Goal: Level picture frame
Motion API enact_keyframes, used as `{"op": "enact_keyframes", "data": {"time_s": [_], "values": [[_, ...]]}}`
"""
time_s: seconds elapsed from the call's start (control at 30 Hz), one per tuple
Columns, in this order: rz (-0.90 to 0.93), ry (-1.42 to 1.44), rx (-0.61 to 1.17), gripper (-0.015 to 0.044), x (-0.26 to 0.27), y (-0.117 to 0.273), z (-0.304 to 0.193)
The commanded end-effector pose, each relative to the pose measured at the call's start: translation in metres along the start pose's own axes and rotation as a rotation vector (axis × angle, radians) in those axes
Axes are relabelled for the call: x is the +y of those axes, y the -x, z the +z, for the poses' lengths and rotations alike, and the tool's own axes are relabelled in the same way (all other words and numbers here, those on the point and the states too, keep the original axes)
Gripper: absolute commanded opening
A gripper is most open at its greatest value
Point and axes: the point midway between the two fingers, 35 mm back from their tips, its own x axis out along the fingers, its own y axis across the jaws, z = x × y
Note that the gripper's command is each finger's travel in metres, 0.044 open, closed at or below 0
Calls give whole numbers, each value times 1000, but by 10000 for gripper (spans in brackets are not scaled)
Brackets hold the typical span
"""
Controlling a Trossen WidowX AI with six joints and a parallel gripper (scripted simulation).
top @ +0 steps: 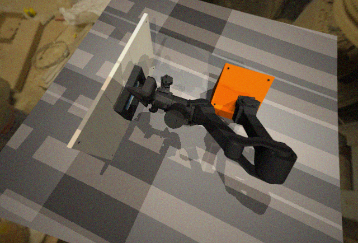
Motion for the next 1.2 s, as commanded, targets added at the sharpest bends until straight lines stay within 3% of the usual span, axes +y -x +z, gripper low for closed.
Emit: {"op": "enact_keyframes", "data": {"time_s": [0.0, 0.63, 0.97, 1.17], "values": [[-3, -29, 2, 0, 0, 0, 0], [-3, -122, 3, 0, 1, 0, 0], [1, -104, 1, 260, 1, 0, 0], [0, -68, 0, 260, 3, 13, -3]]}}
